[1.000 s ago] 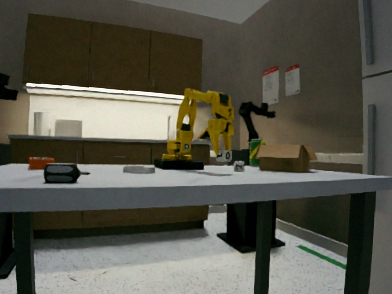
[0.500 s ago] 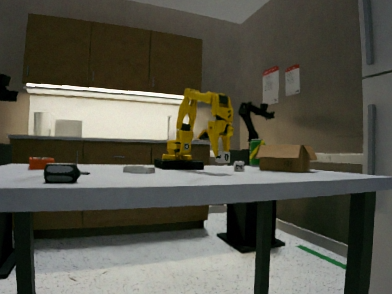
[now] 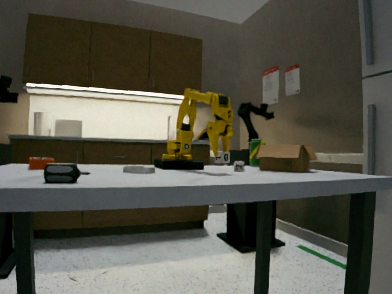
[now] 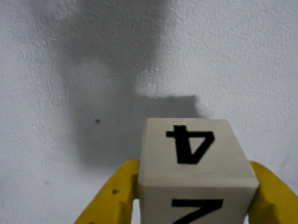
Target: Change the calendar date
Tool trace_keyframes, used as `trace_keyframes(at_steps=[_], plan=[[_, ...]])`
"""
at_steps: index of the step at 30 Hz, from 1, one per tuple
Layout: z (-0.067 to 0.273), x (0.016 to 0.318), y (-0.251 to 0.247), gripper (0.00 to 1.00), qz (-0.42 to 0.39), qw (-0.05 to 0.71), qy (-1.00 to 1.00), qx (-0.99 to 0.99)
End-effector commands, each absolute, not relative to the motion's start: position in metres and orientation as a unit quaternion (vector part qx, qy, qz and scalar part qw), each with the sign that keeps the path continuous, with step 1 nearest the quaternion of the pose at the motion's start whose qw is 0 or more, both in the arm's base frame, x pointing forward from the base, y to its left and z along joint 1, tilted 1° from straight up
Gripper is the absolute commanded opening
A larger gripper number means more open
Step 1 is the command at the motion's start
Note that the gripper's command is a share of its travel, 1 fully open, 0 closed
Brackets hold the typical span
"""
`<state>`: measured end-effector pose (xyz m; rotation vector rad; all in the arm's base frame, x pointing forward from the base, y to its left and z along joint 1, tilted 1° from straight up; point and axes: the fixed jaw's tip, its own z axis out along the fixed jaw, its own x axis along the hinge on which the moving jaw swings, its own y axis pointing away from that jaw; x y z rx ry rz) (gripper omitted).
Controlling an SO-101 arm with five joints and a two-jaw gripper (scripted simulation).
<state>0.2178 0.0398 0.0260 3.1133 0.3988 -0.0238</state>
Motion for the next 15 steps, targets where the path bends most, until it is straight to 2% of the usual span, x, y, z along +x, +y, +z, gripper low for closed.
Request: trace_keyframes(at_steps=[1, 15], plan=[[0.0269, 0.2168, 0.0383, 0.00, -0.004, 0.000, 0.128, 0.992], [0.0213, 0.2167, 0.0384, 0.00, -0.004, 0.000, 0.128, 0.992]])
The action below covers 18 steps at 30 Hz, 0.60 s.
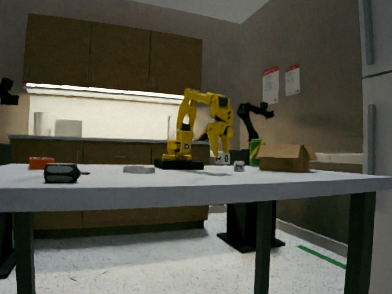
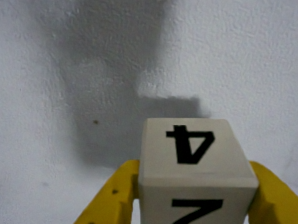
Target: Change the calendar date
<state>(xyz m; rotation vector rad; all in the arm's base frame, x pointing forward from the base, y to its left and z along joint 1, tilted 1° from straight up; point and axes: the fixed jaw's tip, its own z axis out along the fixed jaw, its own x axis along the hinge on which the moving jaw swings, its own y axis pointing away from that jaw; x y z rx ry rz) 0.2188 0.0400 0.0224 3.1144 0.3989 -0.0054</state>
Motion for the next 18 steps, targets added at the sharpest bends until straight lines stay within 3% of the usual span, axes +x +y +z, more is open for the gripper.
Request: trace_keyframes(at_steps=[1, 18], plan=[[0.0213, 0.2167, 0.0384, 0.00, -0.004, 0.000, 0.128, 0.992], [0.0153, 0.2166, 0.0384, 0.00, -0.004, 0.000, 0.128, 0.992]])
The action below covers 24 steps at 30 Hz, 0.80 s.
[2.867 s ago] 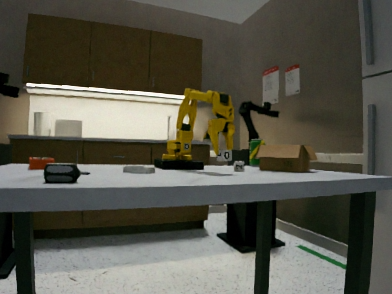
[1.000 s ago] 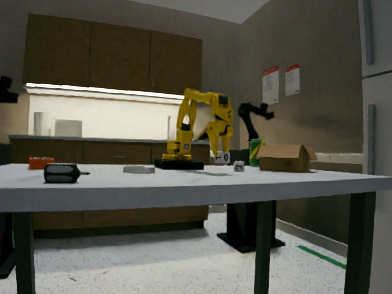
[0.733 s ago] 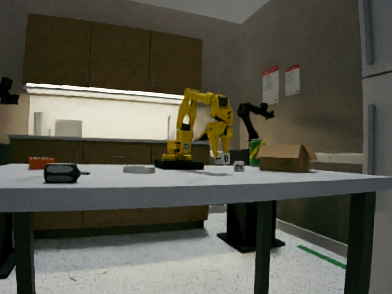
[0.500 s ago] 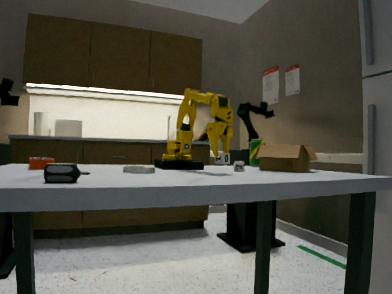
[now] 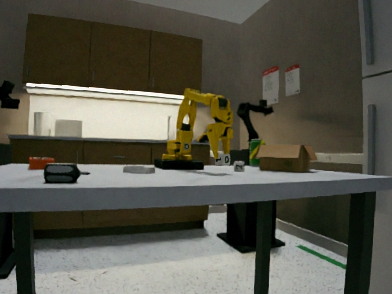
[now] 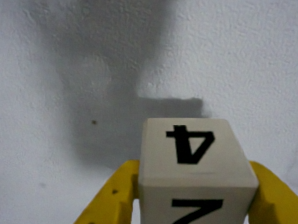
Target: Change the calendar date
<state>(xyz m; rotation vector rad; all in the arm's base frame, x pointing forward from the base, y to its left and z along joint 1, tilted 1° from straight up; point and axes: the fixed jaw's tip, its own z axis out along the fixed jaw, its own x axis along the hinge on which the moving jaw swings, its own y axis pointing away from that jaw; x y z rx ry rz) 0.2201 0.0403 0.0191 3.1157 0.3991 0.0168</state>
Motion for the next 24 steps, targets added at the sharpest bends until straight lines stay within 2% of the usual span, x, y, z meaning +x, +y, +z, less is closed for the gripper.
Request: trace_keyframes(at_steps=[1, 24], plan=[[0.0152, 0.2166, 0.0384, 0.00, -0.004, 0.000, 0.128, 0.992], [0.0060, 0.2165, 0.0385, 0.00, -0.004, 0.000, 0.128, 0.992]])
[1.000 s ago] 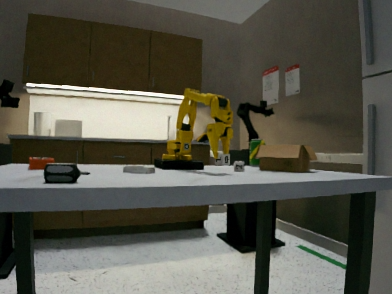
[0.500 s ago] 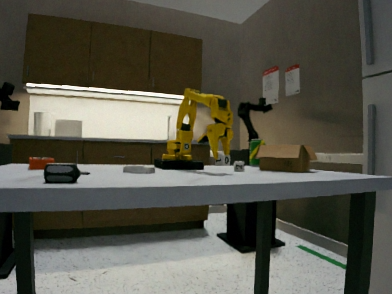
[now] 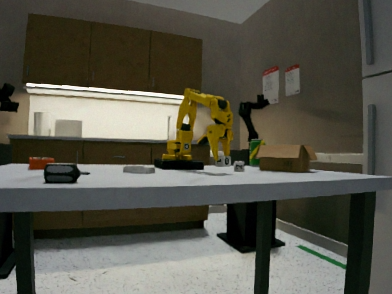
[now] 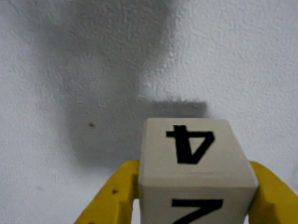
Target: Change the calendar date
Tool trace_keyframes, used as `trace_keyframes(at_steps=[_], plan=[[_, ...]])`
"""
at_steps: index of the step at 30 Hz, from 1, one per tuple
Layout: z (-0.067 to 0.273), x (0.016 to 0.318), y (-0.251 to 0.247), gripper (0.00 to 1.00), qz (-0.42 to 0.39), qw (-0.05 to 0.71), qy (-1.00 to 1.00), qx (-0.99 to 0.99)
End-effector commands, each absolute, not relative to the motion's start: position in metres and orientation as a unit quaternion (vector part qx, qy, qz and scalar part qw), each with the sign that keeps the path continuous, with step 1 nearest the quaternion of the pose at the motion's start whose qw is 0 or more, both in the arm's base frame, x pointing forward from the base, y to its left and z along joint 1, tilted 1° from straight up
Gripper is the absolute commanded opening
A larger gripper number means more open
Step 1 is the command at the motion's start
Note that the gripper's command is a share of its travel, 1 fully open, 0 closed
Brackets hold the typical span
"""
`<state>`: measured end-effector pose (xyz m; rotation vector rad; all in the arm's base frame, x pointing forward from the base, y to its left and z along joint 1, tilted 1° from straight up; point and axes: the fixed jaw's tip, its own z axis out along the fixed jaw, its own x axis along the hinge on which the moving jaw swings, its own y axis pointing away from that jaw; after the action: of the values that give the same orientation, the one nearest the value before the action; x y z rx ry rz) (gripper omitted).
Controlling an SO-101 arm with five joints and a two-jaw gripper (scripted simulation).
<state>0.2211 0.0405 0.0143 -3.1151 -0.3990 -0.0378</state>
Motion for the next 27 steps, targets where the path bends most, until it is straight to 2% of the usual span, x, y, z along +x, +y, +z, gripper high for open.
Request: trace_keyframes(at_steps=[1, 27], plan=[[0.0053, 0.2165, 0.0385, 0.00, 0.004, 0.000, -0.128, -0.992], [-0.0025, 0.2164, 0.0386, 0.00, 0.004, 0.000, -0.128, -0.992]])
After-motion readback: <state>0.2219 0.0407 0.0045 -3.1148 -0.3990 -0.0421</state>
